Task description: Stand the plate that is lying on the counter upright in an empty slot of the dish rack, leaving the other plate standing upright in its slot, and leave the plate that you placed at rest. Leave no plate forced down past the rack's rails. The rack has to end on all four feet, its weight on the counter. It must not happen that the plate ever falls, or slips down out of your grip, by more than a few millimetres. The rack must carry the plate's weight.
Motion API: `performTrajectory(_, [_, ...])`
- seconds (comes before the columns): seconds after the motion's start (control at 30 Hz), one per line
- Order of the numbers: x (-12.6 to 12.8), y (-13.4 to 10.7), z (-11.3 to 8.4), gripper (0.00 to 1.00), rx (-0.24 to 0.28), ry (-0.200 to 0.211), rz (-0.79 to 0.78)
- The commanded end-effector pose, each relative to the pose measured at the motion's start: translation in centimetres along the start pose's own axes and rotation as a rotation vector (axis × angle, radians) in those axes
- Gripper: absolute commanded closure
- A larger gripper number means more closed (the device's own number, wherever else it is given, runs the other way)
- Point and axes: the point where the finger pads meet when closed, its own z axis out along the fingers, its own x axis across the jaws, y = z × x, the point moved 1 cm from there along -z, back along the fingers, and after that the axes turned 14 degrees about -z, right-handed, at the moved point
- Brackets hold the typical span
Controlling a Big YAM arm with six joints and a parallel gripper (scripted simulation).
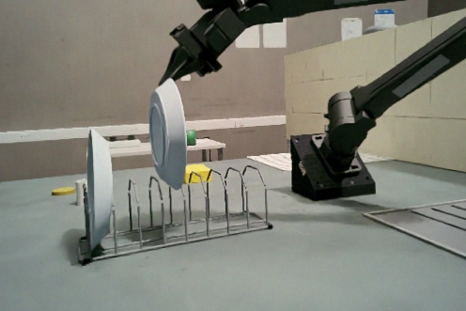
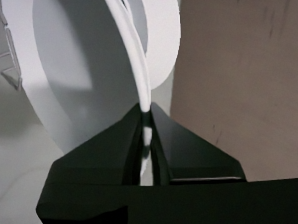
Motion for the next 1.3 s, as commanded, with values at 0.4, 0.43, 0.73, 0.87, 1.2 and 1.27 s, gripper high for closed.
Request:
performTrajectory(0.4, [-3.7,0.8,-1.5,1.00,0.013,-0.087,-0.059])
performTrajectory(0.43, [-3.7,0.8,-1.5,1.00,0.013,-0.087,-0.059])
performTrajectory(0.73, [-2.1,0.8,-0.8,1.00,0.005,-0.062,-0.042])
performTrajectory(0.87, [-2.1,1.3,-0.4,1.00,-0.002,-0.062,-0.050])
performTrajectory(1.2, [-0.8,1.0,0.4,1.00,0.005,-0.061,-0.036])
performTrajectory(1.27, [-2.8,1.7,0.1,1.00,0.001,-0.088,-0.065])
